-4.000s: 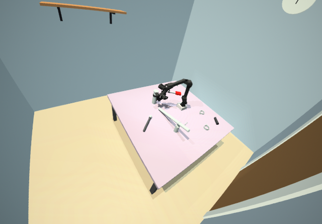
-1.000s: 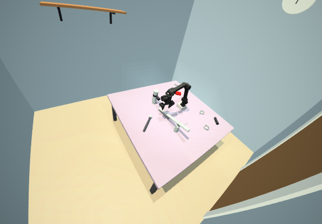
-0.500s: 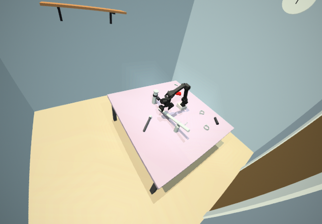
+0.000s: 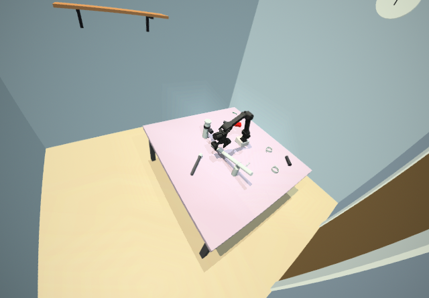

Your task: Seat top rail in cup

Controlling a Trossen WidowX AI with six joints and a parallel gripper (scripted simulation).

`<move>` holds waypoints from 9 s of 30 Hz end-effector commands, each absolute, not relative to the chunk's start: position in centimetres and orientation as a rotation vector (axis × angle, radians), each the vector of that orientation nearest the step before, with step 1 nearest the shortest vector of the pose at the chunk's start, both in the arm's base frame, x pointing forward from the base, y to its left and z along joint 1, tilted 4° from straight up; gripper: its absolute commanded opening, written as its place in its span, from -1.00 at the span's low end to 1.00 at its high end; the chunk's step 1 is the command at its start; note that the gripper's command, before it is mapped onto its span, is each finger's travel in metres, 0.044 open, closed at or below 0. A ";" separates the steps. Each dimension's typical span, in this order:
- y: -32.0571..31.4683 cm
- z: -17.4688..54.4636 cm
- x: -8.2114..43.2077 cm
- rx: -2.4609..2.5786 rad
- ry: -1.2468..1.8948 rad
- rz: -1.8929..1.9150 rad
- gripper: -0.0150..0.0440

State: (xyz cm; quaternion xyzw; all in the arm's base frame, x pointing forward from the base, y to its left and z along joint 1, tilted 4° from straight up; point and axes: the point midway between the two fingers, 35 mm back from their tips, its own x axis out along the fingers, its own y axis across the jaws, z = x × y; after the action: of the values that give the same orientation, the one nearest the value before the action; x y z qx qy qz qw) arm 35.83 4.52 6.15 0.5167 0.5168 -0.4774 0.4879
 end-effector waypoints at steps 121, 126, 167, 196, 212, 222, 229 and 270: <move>1.5 9.8 35.0 1.043 1.059 -1.333 -0.49; 0.9 9.7 34.9 1.042 1.062 -1.333 -0.49; 0.0 9.2 34.7 1.036 1.081 -1.339 -0.49; -0.1 9.7 34.7 1.025 1.071 -1.343 -0.49; 0.0 9.6 34.7 1.029 1.077 -1.343 -0.49; -0.1 9.5 34.7 1.032 1.080 -1.343 -0.49; -0.5 9.5 34.7 1.031 1.080 -1.343 -0.49; -3.0 9.6 34.7 1.030 1.078 -1.344 -0.49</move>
State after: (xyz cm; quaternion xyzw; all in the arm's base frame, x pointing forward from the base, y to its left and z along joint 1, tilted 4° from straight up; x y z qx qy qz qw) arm 34.69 -1.96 9.20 0.4351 0.4625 -0.5605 0.5317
